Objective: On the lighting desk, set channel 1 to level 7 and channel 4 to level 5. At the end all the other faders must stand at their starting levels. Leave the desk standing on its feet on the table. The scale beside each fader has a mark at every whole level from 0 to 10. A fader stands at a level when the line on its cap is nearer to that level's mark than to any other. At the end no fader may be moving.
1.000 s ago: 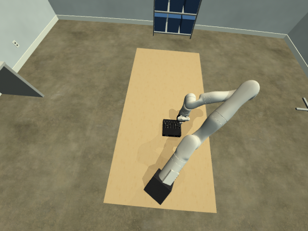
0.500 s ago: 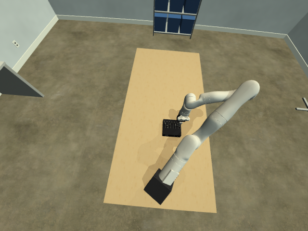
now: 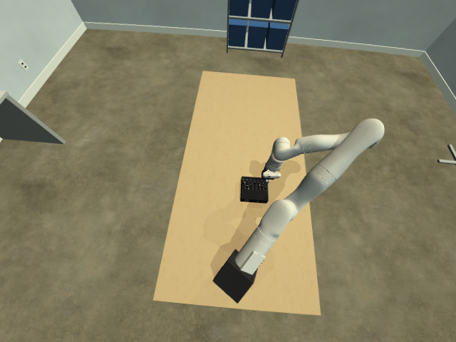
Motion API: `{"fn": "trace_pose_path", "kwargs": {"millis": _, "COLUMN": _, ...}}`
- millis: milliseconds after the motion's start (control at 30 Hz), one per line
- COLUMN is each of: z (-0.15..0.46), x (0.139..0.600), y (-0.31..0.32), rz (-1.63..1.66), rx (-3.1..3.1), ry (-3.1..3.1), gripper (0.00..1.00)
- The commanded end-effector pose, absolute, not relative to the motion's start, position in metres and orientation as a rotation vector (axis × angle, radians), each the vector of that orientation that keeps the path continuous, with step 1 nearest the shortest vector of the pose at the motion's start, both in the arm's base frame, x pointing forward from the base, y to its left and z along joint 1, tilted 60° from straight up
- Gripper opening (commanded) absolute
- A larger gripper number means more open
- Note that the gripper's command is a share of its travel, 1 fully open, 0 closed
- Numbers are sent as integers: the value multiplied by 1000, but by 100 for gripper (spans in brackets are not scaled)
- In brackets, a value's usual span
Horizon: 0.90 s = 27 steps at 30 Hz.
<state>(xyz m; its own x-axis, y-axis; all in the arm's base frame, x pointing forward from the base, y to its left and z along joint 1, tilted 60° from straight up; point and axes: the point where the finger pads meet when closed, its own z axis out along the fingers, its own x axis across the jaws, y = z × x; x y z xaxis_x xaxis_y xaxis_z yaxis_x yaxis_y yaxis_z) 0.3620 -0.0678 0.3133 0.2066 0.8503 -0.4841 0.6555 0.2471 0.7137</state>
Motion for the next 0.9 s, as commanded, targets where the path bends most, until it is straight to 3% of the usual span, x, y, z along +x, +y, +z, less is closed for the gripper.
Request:
{"fn": "trace_pose_path", "kwargs": {"millis": 0, "z": 314, "x": 362, "y": -67, "rz": 245, "rx": 1472, "ry": 1513, "gripper": 0}}
{"fn": "trace_pose_path", "kwargs": {"millis": 867, "z": 334, "x": 333, "y": -49, "rz": 245, "rx": 1472, "ry": 1513, "gripper": 0}}
